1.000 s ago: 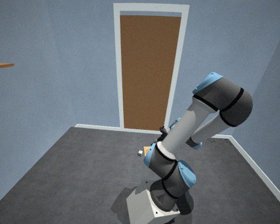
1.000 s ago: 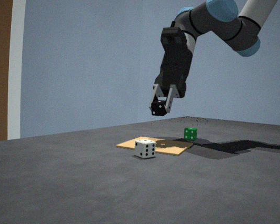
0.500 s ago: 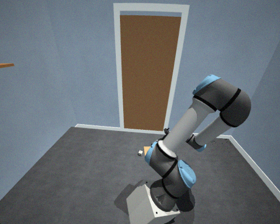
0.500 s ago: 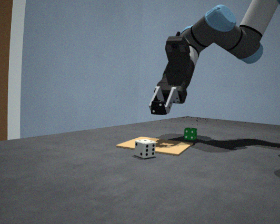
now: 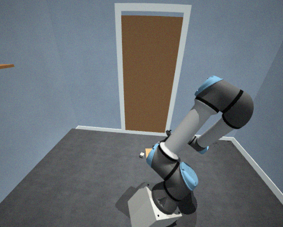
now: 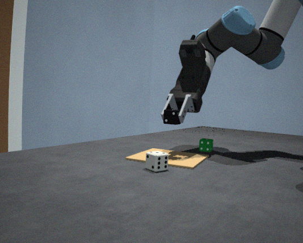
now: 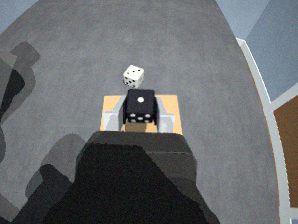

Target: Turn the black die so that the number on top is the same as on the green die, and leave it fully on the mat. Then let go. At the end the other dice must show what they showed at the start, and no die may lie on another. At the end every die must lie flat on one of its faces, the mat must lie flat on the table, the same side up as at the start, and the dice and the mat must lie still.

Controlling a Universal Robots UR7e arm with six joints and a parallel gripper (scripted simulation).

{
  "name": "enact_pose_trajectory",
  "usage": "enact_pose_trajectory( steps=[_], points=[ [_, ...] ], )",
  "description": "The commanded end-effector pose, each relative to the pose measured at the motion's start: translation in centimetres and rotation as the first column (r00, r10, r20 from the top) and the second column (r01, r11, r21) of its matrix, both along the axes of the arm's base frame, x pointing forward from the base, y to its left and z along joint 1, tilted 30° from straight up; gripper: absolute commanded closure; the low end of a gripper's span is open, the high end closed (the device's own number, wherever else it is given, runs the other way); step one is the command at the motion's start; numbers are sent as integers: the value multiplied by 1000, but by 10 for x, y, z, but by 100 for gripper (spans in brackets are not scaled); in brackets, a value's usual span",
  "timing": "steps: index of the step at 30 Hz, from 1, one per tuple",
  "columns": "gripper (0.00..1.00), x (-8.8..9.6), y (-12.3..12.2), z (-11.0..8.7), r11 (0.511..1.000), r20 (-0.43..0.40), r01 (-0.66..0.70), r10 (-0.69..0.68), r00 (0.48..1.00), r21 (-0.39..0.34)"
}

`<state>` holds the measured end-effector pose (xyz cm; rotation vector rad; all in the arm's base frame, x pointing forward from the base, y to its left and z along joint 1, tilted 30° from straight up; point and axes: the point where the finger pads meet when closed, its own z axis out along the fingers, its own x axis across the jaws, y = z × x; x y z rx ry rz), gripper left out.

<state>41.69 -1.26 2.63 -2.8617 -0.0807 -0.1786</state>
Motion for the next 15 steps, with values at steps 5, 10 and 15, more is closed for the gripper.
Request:
enact_pose_trajectory(
  steps=[5, 10, 15],
  points=[
    [43, 1, -1, -2, 1000, 1, 0, 0, 1000, 0],
    [43, 1, -2, -3, 1000, 1, 0, 0, 1000, 0],
    [43, 2, -5, -8, 1000, 1, 0, 0, 1000, 0]
  ],
)
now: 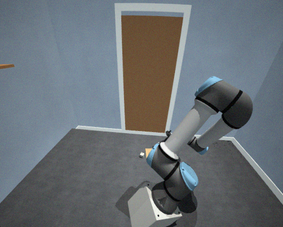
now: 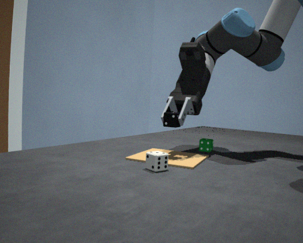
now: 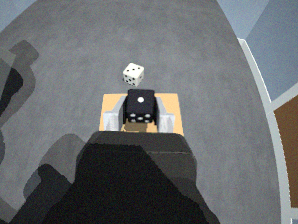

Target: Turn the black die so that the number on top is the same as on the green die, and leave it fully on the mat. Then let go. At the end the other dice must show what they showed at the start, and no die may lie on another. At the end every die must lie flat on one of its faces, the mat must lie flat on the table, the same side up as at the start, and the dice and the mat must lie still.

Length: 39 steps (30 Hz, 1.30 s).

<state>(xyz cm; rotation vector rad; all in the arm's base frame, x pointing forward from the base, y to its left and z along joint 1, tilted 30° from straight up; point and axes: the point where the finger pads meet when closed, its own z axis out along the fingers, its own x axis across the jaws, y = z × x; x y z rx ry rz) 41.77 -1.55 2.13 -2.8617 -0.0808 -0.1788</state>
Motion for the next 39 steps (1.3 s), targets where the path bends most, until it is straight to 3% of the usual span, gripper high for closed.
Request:
enact_pose_trajectory(
  steps=[1, 39],
  points=[
    [43, 1, -2, -4, 1000, 1, 0, 0, 1000, 0],
    [43, 8, -27, -47, 1000, 1, 0, 0, 1000, 0]
  ],
)
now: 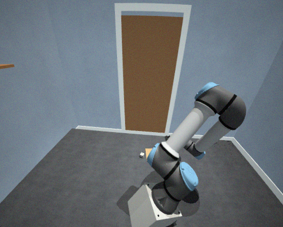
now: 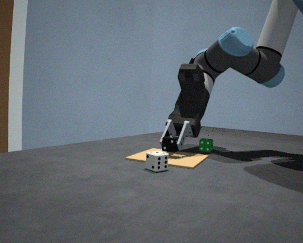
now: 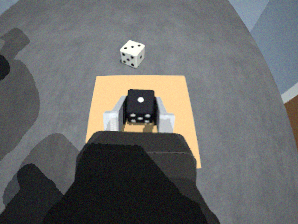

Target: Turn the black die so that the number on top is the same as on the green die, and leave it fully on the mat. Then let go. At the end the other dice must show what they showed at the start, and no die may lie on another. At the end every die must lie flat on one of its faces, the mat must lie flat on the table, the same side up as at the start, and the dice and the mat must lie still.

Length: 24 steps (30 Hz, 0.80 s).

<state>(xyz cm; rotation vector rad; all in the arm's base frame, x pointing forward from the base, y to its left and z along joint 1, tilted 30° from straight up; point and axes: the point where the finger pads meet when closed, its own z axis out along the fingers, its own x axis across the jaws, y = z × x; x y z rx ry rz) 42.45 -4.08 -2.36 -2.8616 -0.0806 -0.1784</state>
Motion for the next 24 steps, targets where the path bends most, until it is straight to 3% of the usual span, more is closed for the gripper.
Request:
enact_pose_trajectory(
  steps=[1, 24],
  points=[
    [43, 1, -2, -3, 1000, 1, 0, 0, 1000, 0],
    [43, 1, -3, -5, 1000, 1, 0, 0, 1000, 0]
  ],
)
